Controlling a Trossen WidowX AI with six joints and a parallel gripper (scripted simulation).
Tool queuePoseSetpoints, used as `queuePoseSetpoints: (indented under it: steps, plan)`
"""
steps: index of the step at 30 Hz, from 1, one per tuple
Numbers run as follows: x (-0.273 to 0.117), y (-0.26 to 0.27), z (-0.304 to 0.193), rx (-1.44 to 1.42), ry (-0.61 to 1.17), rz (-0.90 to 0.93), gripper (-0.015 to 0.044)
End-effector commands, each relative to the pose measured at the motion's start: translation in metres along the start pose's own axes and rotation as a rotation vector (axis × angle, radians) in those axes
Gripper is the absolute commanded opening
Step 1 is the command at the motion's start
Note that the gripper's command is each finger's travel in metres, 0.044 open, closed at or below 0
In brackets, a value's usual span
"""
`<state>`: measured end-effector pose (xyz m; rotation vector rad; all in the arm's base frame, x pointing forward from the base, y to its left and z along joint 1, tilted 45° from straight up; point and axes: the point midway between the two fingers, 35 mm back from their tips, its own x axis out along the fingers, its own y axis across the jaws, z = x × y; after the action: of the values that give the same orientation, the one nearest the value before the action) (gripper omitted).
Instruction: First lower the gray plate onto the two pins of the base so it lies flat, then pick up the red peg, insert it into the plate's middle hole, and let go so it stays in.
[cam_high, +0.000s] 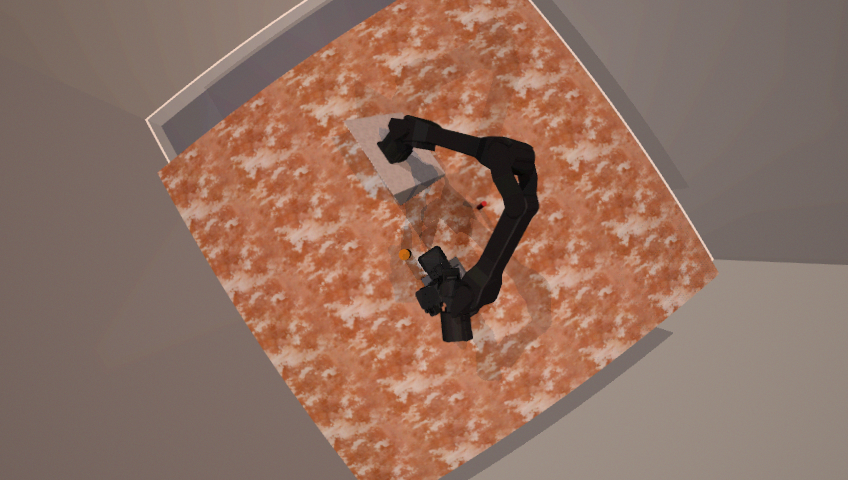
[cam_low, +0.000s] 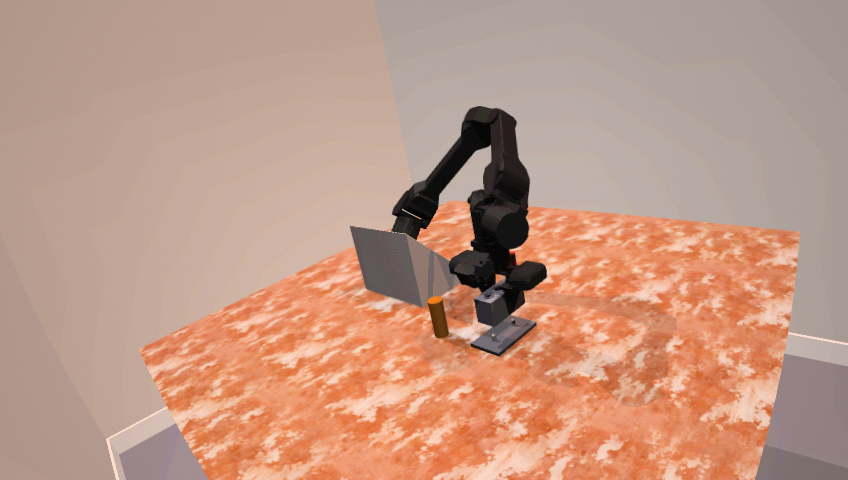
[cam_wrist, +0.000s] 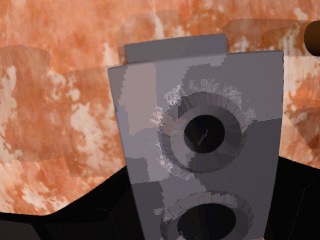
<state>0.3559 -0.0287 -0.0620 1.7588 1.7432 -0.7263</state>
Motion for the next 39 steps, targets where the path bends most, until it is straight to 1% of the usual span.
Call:
queuePoseSetpoints:
  steps: [1, 16, 39]
  plan:
    - [-0.001, 0.000, 0.001, 0.006, -0.005, 0.001, 0.0000]
    - [0.000, 0.000, 0.003, 0.006, -0.005, 0.001, 0.0000]
    - [0.035, 0.000, 0.003, 0.006, -0.003, 0.001, 0.0000]
